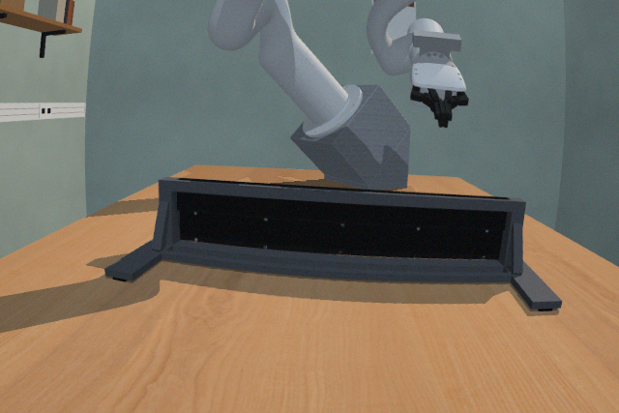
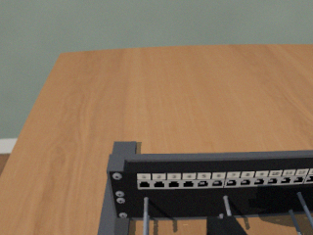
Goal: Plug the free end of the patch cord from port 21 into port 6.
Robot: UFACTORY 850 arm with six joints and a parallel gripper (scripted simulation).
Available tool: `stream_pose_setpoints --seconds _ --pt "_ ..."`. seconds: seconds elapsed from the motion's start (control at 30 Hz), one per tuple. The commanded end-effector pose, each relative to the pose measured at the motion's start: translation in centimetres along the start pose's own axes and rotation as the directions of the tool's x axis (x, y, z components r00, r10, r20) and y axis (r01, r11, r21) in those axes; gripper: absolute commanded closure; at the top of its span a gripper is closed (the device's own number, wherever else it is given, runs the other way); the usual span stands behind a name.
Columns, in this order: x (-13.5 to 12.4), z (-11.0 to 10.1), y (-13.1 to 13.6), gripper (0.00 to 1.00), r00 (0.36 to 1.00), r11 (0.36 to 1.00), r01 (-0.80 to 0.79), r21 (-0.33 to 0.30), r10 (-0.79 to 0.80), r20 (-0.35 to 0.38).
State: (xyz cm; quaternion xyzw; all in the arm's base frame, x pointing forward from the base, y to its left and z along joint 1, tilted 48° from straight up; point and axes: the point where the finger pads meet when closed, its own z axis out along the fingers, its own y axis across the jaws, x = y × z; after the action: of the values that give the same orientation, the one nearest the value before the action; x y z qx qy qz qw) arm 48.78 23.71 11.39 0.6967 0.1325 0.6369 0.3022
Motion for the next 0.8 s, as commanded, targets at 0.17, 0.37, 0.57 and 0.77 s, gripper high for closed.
stream_pose_setpoints --seconds 0.17,0.37,0.57,0.77 --pt "0.1 -0.2 0.0 1.00 1.000 1.000 -0.001 0.000 0.001 -0.001" --pt "0.1 -0.2 0.7 1.00 1.000 1.000 -0.001 0.000 0.001 -0.001" --pt "0.1 -0.2 2.4 1.00 1.000 1.000 -0.001 0.000 0.001 -0.001" --pt "0.1 -0.2 4.8 1.00 1.000 1.000 -0.001 0.000 0.001 -0.001"
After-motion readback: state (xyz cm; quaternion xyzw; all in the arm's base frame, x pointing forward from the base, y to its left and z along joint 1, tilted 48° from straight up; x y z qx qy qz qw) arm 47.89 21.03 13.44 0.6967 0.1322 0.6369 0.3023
